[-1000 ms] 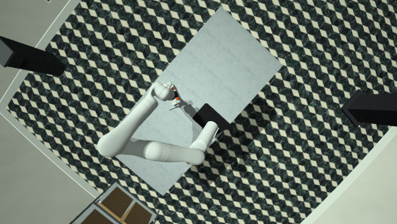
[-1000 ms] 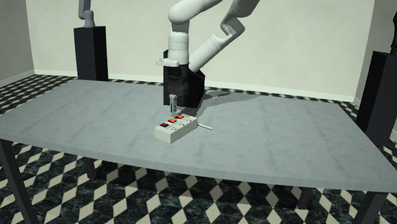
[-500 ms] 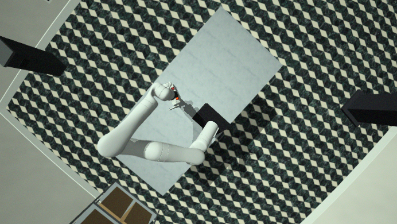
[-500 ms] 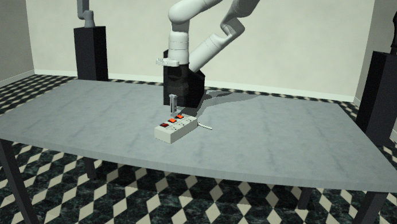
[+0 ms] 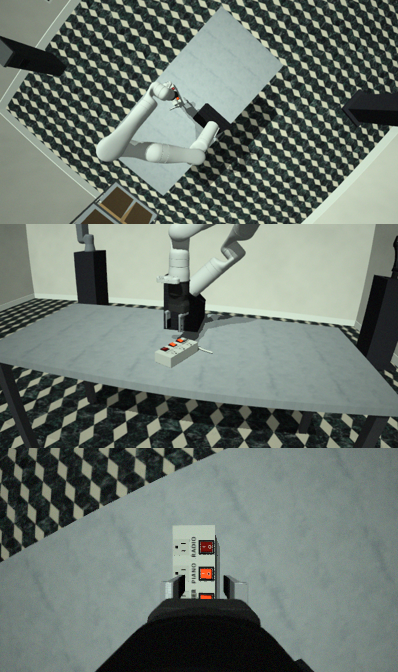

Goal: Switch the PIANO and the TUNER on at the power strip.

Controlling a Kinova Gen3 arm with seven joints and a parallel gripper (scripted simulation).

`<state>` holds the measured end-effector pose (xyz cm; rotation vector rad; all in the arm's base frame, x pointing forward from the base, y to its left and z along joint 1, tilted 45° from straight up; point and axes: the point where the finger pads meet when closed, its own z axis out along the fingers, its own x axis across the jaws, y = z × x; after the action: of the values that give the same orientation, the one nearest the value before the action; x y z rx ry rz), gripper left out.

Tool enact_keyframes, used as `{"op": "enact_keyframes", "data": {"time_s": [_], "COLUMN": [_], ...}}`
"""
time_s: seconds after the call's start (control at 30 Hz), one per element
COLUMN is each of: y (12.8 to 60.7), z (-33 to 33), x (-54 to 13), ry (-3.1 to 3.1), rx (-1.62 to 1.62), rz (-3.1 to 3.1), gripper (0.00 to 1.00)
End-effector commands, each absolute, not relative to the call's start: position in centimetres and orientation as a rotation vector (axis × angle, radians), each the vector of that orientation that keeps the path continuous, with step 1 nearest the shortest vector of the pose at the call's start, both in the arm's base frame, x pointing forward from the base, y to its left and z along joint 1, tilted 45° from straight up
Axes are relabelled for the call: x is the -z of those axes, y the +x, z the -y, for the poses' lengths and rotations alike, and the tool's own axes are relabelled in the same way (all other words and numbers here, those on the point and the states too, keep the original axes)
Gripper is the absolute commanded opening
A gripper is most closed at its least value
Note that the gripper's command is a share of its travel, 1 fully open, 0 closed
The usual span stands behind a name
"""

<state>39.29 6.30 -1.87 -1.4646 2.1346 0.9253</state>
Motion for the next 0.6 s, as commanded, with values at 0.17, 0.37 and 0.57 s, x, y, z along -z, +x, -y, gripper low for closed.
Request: {"op": "enact_keyframes", "data": {"time_s": [0.17, 0.37, 0.57], "y": [40.0, 40.1, 40.2], "z": [-3.6, -1.4, -0.8], "x": [-0.8, -3.0, -3.6], "ry": [-1.458, -1.458, -1.458], "rx": [-0.901, -0.901, -0.901], "rz": [-2.132, -2.132, -2.132], "gripper": [1.00, 1.00, 1.00]}}
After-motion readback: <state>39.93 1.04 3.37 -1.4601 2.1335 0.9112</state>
